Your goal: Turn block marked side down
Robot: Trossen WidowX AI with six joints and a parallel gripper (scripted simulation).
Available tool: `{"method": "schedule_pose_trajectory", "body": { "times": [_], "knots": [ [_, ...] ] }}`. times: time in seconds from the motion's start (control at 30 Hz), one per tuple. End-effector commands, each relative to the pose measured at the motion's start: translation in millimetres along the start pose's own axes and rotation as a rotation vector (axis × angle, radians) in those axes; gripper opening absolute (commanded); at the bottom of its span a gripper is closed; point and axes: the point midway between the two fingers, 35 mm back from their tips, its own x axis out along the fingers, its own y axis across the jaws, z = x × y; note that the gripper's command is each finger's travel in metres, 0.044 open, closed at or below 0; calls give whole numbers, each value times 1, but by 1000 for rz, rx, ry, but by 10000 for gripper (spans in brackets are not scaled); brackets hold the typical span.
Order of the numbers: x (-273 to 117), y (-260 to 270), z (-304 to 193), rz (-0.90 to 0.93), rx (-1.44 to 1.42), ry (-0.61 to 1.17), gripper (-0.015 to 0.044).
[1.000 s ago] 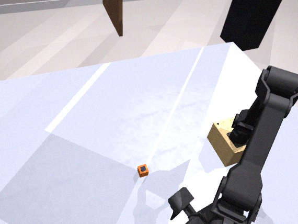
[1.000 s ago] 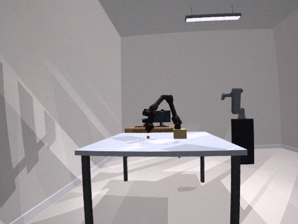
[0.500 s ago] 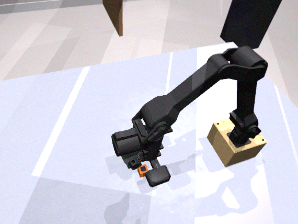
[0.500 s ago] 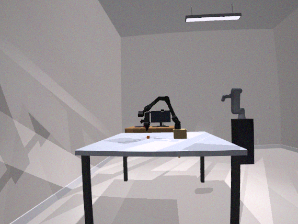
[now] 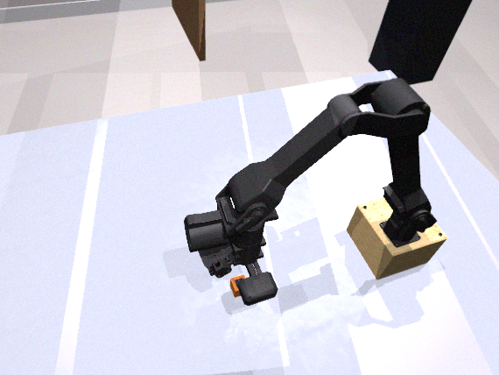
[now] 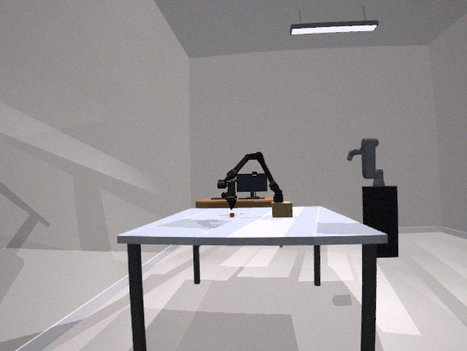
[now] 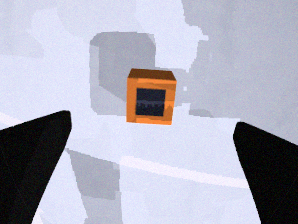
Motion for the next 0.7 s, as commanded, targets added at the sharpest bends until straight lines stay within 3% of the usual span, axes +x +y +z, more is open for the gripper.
{"method": "schedule_pose_trajectory", "body": {
  "times": [0.0, 0.67],
  "knots": [
    [11, 1, 1, 4, -2, -5, 440],
    [40, 1, 1, 4, -2, -5, 440]
  ]
}}
